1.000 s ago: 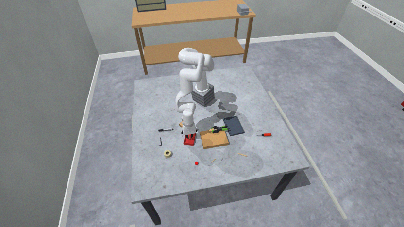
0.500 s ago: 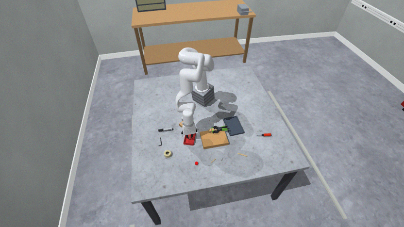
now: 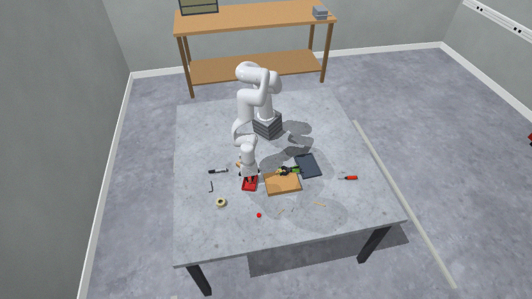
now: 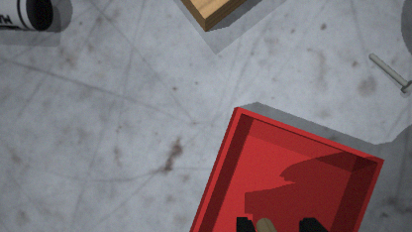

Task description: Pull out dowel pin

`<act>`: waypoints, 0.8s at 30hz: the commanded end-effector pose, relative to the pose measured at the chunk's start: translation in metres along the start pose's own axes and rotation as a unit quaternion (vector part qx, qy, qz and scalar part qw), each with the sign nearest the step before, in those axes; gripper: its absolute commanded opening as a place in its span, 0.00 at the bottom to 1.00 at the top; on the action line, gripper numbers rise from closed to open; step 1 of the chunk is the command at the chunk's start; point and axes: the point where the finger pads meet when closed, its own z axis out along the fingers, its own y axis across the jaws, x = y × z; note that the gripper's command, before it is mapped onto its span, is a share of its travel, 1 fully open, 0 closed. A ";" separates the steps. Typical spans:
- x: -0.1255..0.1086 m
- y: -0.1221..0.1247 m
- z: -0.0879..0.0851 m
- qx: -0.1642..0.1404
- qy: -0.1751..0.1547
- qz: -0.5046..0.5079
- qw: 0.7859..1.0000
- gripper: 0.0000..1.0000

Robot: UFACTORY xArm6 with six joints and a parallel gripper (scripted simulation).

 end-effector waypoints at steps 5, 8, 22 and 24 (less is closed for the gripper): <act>-0.001 -0.001 -0.020 0.001 -0.002 0.000 1.000 0.28; -0.001 -0.001 -0.029 0.001 -0.002 0.000 1.000 0.28; -0.001 -0.001 -0.073 0.001 -0.002 0.000 1.000 0.28; -0.001 -0.001 -0.080 0.001 -0.002 0.000 1.000 0.28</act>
